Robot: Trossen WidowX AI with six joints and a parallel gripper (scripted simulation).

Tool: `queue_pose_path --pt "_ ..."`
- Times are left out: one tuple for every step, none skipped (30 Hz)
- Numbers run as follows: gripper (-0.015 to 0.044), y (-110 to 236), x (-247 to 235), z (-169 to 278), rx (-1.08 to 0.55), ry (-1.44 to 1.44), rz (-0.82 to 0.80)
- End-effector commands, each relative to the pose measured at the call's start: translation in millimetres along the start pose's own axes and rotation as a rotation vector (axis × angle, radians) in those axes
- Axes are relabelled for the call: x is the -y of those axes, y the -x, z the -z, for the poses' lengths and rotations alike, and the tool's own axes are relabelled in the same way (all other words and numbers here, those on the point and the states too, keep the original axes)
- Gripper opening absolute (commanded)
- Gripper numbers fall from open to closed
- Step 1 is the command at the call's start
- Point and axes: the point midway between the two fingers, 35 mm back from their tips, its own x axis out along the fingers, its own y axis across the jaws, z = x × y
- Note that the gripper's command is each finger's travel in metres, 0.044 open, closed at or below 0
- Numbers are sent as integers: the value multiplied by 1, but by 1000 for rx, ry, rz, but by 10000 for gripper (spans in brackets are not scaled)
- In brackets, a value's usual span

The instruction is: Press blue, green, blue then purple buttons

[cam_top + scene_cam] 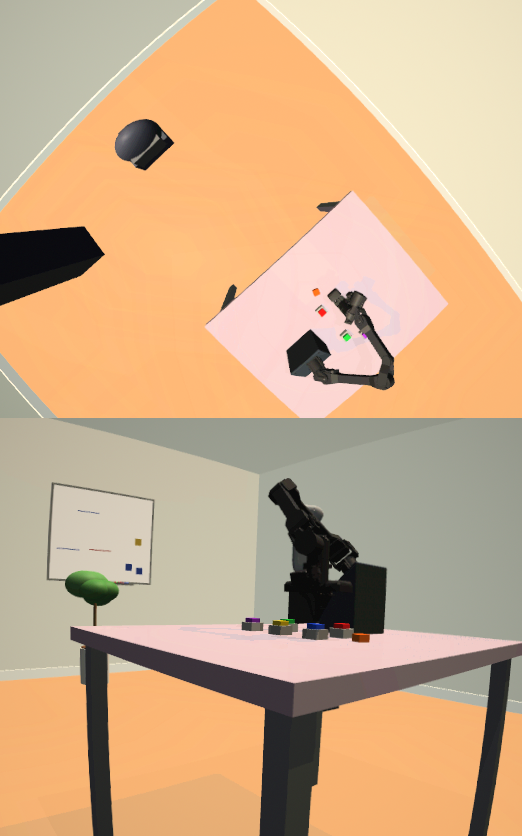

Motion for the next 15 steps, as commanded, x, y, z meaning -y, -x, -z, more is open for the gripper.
queue_pose_path --pt "20 -8 0 1 -1 9 6" --pt "20 -10 0 1 -1 9 6" --pt "20 -12 0 1 -1 9 6" --pt "20 -13 0 1 -1 9 6" --pt "20 -15 0 1 -1 9 6" --pt "20 -16 0 2 -1 9 6" --pt "20 -17 0 2 -1 9 6" --pt "20 -17 1 2 -1 9 6" --pt "20 -17 1 2 -1 9 6" --pt "20 -17 1 2 -1 9 6" --pt "20 -17 1 2 -1 9 6" --pt "20 -17 1 2 -1 9 6" --pt "20 -17 1 2 -1 9 6" --pt "20 -17 1 2 -1 9 6" --pt "20 -17 1 2 -1 9 6"
